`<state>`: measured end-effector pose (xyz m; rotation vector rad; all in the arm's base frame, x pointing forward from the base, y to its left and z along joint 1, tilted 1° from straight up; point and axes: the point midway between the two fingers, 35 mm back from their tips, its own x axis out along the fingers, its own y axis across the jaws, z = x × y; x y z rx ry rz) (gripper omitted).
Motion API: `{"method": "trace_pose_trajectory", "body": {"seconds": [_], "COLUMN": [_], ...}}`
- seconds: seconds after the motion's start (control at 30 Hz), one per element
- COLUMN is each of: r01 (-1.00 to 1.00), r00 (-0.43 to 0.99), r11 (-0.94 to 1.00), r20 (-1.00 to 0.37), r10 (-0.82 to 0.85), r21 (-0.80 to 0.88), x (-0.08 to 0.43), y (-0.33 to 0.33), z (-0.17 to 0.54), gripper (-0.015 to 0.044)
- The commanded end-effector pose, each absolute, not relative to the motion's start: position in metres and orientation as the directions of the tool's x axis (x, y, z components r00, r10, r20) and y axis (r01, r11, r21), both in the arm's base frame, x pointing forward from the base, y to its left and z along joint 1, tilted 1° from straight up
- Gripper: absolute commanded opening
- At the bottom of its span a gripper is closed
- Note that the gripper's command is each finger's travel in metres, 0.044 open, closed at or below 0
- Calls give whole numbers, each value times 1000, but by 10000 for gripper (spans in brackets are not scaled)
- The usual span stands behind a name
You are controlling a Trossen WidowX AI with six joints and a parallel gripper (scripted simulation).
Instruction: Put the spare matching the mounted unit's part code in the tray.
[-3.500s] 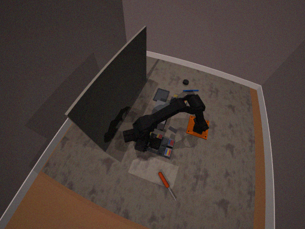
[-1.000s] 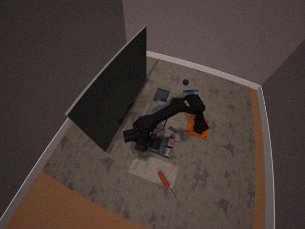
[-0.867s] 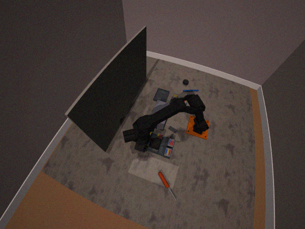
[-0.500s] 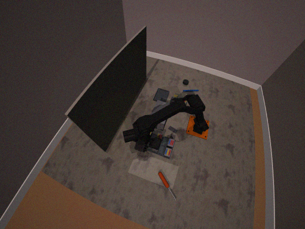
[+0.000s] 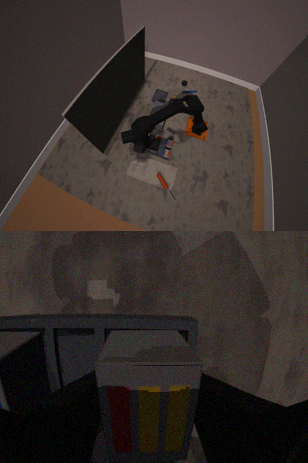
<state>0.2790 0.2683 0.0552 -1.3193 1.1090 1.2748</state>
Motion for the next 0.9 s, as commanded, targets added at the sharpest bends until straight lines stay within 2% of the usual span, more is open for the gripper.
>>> {"method": "trace_pose_trajectory", "body": {"seconds": [0.0, 0.17, 0.33, 0.6, 0.87], "r01": [-991, -991, -991, -991, -990], "r00": [42, 42, 42, 42, 41], "r11": [-129, -129, -129, -129, -132], "r20": [-999, -999, -999, -999, -999], "r10": [9, 9, 9, 9, 6], "r21": [-43, -43, -43, -43, -41], "x": [279, 279, 279, 279, 279], "y": [268, 268, 268, 268, 270], "z": [55, 55, 55, 56, 94], "gripper": [155, 122, 0, 0, 0]}}
